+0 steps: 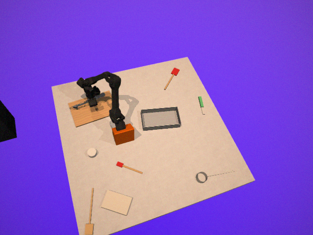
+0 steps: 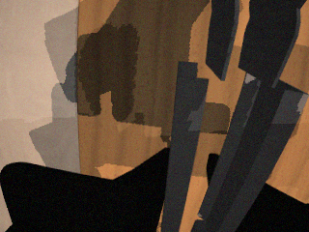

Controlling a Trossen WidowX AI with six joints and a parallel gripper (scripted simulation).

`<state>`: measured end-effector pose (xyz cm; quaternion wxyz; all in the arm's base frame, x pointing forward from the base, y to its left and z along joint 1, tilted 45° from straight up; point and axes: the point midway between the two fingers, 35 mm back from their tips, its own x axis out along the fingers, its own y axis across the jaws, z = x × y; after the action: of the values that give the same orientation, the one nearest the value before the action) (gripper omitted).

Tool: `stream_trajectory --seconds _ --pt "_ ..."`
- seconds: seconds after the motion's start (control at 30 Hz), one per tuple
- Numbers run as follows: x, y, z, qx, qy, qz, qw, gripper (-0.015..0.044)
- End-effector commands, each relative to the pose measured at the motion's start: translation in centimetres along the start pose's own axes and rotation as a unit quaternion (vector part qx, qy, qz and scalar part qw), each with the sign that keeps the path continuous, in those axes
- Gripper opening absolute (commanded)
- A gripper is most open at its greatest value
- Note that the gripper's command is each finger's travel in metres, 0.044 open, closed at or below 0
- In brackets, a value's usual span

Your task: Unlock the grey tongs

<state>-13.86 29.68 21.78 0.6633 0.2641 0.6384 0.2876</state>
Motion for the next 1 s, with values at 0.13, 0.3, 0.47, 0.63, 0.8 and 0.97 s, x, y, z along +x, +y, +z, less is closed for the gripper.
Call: stream_trajectory --seconds 0.13,0.3,0.47,0.63,0.8,0.97 --pt "0.0 0.0 0.0 0.000 0.000 0.000 1.000 0.0296" --pt "0.0 0.0 0.0 0.000 0.000 0.000 1.000 0.0428" --pt "-0.4 0.3 -1.1 0.001 0.001 -0.003 1.000 0.0440" --pt "-2.2 0.9 -6.5 0.004 0.003 -0.013 1.000 0.0440" --pt "-5.3 0.3 -13.1 0.002 0.004 -0.009 1.000 0.0440" --pt "-6.3 -0.1 -15.0 0.000 0.006 -0.005 1.000 0.0440"
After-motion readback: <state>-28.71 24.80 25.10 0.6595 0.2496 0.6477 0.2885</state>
